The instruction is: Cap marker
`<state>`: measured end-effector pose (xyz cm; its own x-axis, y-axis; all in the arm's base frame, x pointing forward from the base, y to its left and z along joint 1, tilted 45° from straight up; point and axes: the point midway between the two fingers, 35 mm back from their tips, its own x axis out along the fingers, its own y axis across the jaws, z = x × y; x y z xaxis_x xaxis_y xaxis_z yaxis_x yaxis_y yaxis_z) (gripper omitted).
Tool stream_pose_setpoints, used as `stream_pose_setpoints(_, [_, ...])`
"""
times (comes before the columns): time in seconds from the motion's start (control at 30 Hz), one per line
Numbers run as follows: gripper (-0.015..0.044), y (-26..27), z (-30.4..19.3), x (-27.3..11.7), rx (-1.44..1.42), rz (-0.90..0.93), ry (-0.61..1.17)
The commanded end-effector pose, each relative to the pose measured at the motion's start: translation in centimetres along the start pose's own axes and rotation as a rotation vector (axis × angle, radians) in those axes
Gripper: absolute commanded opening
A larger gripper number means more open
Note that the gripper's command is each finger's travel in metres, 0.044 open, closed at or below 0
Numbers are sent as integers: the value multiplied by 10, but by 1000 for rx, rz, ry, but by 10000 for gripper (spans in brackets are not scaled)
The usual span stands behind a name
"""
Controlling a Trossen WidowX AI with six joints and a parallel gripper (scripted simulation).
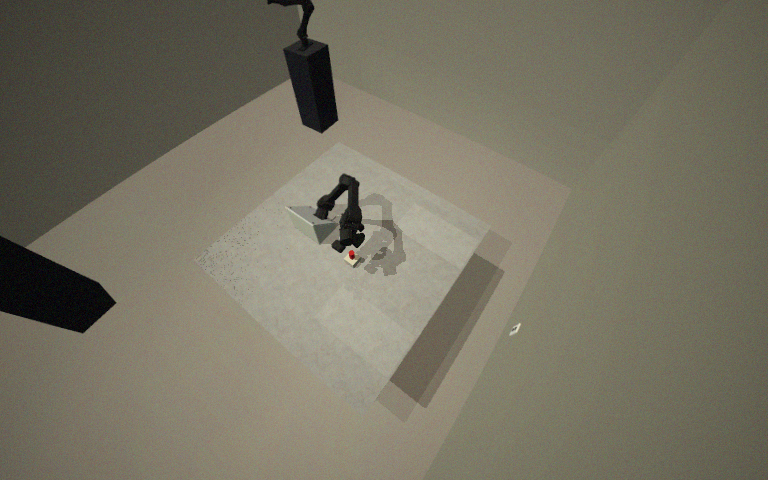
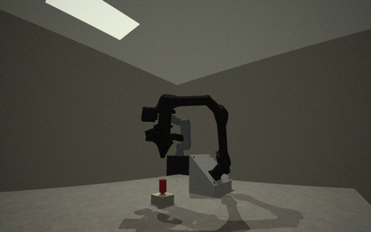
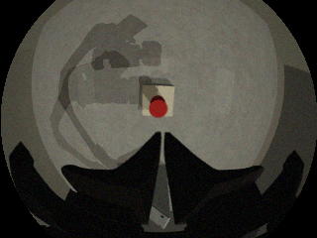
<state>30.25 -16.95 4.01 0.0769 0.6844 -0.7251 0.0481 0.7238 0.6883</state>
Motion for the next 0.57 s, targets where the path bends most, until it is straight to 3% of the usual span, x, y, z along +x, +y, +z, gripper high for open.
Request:
stream_pose_setpoints(0.0, [79, 1, 0, 0, -7, 4, 18])
stream_pose_setpoints(0.43, [420, 1, 0, 0, -7, 4, 18])
stream_pose_setpoints(0.53, [440, 1, 0, 0, -7, 4, 18])
